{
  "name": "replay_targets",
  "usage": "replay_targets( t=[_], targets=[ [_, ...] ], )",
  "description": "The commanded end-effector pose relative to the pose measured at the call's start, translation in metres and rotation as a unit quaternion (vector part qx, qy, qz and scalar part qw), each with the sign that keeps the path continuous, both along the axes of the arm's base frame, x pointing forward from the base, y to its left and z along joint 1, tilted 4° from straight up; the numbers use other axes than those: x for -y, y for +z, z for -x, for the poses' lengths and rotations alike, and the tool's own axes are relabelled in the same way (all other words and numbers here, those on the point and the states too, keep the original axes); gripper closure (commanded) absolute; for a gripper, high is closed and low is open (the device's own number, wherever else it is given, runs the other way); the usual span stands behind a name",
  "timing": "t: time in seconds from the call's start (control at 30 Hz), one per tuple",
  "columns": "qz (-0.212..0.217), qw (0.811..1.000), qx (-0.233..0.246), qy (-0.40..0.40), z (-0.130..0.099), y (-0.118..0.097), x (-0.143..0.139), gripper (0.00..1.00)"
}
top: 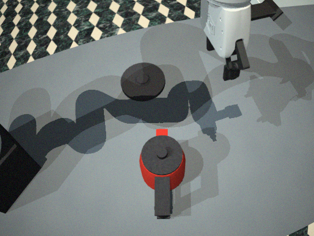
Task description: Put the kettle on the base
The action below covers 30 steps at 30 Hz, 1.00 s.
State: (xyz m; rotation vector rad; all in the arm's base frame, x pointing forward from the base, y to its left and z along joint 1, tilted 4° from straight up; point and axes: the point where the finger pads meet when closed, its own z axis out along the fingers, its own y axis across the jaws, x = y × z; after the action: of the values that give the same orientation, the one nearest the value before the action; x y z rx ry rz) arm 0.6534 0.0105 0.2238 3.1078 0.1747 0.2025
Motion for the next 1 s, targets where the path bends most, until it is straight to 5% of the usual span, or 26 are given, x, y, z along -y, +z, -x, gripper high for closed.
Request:
replay_targets(
  t=[0.0,0.4,0.97],
  targets=[
    [-0.003,1.0,-0.019,-0.017,0.016,0.009,0.004,0.19],
    [-0.01,0.997,-0.057,-0.049,0.047,0.023,0.009,0.19],
    [-0.011,0.996,-0.065,-0.056,0.053,0.026,0.011,0.19]
  ],
)
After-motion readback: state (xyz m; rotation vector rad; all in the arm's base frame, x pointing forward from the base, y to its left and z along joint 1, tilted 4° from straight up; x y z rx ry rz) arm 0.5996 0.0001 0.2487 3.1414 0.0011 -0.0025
